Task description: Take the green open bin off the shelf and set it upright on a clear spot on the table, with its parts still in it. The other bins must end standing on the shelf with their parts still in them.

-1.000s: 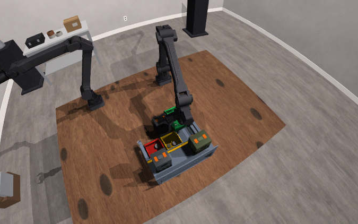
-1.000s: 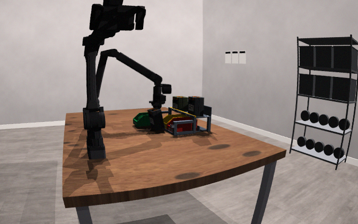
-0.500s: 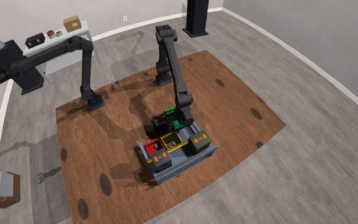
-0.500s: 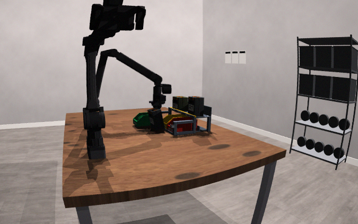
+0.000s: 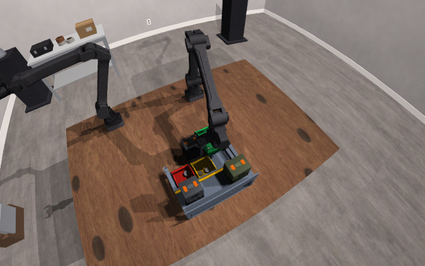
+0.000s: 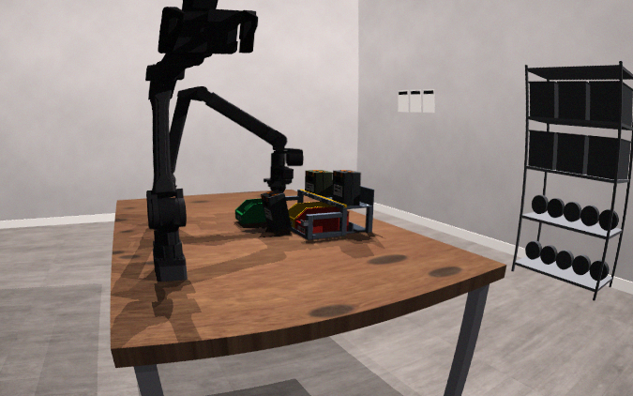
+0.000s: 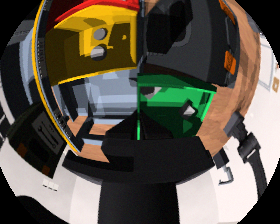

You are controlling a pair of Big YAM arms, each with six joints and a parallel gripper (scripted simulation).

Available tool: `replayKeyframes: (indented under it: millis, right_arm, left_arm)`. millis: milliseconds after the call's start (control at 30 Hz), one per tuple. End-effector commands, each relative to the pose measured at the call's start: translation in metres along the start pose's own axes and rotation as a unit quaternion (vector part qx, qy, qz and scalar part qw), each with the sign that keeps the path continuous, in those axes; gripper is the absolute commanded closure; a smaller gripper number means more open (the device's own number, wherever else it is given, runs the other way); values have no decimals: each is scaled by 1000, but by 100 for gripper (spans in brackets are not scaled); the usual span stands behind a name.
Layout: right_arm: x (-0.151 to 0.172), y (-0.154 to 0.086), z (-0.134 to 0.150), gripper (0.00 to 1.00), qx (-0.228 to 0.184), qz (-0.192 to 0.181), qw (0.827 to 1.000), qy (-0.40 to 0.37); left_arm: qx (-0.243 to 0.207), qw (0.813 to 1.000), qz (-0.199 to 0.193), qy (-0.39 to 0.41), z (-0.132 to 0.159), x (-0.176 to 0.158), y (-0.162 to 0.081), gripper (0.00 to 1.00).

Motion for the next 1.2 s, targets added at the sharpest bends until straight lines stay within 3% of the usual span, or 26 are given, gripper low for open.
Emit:
replayKeyframes:
  millis: [0, 1167]
  right_arm:
    - [-6, -7, -15, 0, -26, 6, 1000, -4]
    - [-6, -7, -15, 0, -26, 6, 1000, -4]
  left_arm:
    - [-14, 999, -38, 5, -12, 19, -37, 100]
    - [-15, 999, -38, 4, -12, 19, -41, 100]
Point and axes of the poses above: on each arm, the point where the finger pads meet when closed, its own y axis out along the fingers, its own x axis across the jaws, z = x × y, the point moved 6 cm from there along -y, back along the fingers, and after that the axes turned 6 degrees about -y, right-handed, at the moved point
